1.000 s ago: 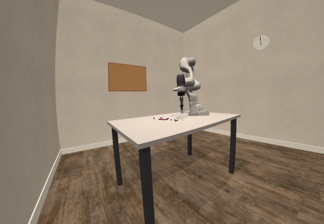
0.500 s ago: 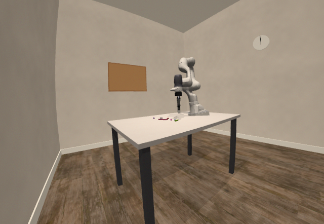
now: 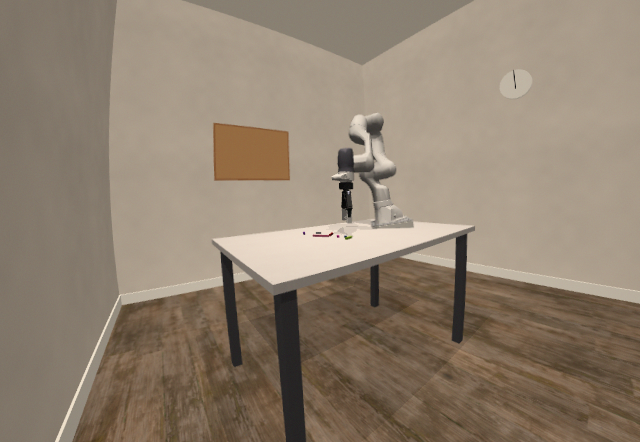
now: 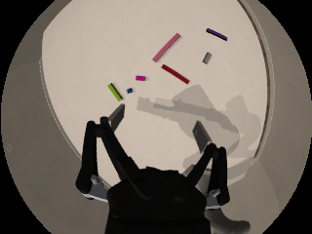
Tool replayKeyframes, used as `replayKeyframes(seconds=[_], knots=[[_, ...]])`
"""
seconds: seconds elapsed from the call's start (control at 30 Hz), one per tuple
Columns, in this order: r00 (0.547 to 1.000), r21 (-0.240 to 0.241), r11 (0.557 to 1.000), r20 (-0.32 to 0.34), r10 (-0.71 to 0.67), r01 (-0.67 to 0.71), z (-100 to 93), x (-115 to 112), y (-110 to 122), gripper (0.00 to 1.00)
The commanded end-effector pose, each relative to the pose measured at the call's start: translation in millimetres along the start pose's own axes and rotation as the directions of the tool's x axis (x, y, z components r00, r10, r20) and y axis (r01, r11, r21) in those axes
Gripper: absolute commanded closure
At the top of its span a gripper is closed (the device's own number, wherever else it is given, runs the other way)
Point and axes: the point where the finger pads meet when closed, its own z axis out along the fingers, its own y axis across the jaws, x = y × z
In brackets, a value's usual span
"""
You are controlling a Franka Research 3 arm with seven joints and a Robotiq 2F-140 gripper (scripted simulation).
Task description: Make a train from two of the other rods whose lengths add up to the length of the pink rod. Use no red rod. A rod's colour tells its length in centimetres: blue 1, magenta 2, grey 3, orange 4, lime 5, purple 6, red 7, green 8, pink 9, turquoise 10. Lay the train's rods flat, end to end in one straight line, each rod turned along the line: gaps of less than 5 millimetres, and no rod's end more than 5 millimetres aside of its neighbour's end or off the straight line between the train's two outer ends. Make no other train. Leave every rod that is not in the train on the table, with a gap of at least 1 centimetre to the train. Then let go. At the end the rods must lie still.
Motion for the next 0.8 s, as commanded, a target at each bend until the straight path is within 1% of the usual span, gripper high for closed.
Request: replayKeyframes(seconds=[0.0,0.07,0.17,0.57,0.63,0.67,0.77], knots=[[0.986,0.011,0.986,0.012,-0.166,0.166,-1.3,7.4,5.0,0.0],[0.986,0.011,0.986,0.012,-0.166,0.166,-1.3,7.4,5.0,0.0],[0.975,0.012,0.975,0.011,-0.223,0.223,-1.0,16.2,13.8,0.0],[0.934,0.012,0.934,0.009,-0.356,0.356,-0.1,36.0,36.2,0.0],[0.934,0.012,0.934,0.009,-0.356,0.356,-0.1,36.0,36.2,0.0],[0.922,0.012,0.922,0.009,-0.387,0.387,0.2,40.4,41.7,0.0],[0.907,0.012,0.907,0.009,-0.42,0.42,0.5,45.1,48.1,0.0]])
